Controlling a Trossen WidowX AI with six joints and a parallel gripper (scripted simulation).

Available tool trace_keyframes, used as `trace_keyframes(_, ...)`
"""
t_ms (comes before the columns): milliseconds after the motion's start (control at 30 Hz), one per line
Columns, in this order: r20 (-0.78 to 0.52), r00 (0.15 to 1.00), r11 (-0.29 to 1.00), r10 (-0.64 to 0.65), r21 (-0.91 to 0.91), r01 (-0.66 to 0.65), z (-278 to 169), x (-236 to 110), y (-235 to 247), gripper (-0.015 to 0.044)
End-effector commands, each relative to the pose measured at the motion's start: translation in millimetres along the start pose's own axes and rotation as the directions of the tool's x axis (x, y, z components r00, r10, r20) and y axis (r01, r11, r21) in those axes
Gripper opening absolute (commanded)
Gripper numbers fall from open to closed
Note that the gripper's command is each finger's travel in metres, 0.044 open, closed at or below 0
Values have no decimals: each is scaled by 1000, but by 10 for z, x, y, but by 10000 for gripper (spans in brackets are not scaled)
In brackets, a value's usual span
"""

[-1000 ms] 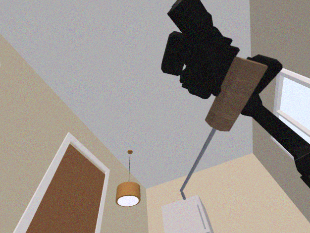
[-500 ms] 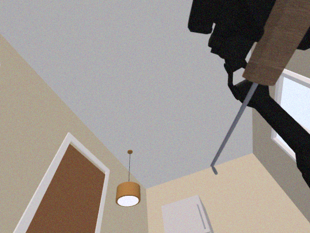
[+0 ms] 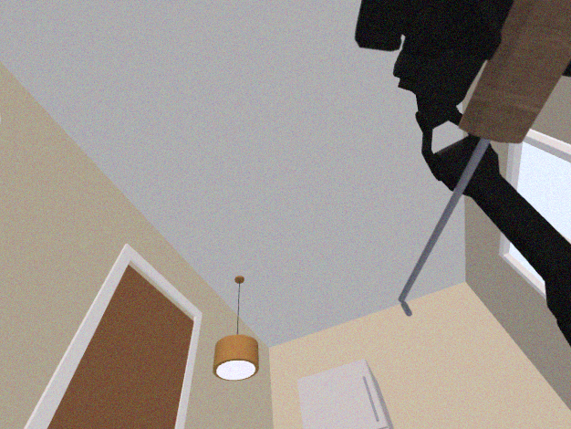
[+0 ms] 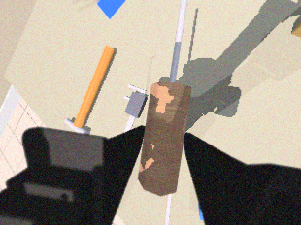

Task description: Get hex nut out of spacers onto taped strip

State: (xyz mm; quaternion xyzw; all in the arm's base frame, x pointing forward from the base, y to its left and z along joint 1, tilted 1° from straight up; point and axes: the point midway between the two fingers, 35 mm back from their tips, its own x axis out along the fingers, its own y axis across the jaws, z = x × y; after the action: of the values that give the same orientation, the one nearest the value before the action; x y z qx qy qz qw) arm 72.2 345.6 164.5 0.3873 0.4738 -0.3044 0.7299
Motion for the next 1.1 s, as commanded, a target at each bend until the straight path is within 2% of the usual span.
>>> trace_keyframes(0, 2, 1000, 1000, 6, 6, -6, -13, 28, 3, 0)
trace_keyframes(1067, 2, 1000, 1000, 7, 6, -7, -140, 290, -40, 0)
